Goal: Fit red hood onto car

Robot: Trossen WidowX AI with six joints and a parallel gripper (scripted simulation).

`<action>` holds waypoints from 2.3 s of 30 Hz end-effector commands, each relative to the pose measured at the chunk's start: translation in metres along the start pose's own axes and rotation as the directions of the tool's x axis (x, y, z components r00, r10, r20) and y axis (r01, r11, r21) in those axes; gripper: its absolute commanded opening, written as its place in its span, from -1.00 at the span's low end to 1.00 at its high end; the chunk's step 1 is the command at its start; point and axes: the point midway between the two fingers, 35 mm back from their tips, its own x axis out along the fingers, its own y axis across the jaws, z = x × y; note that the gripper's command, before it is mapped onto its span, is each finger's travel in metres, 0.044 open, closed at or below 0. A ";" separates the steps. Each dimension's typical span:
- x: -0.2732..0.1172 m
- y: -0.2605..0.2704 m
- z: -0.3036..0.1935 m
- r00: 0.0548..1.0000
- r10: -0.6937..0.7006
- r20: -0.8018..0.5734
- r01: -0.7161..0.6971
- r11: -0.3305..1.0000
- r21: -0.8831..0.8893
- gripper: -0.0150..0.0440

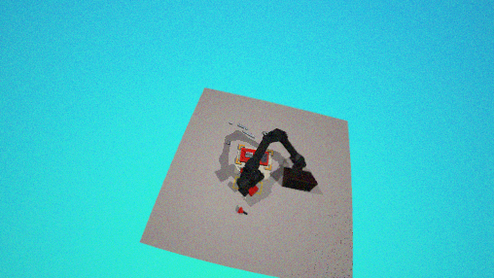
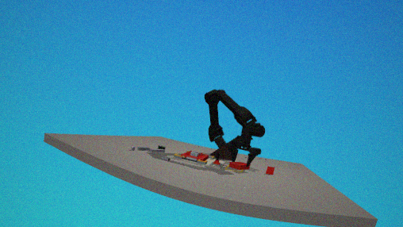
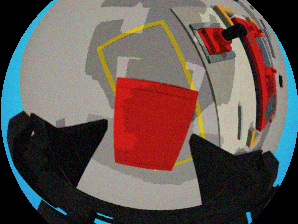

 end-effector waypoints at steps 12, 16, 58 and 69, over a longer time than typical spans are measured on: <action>0.008 0.000 0.000 1.000 -0.002 0.004 0.002 1.000 -0.006 1.00; 0.007 0.000 0.000 1.000 0.000 0.000 0.000 1.000 0.000 0.82; -0.054 0.000 -0.001 1.000 0.002 -0.002 -0.002 1.000 -0.001 -0.49; -0.080 0.000 -0.001 1.000 0.002 -0.003 -0.002 1.000 -0.001 -0.49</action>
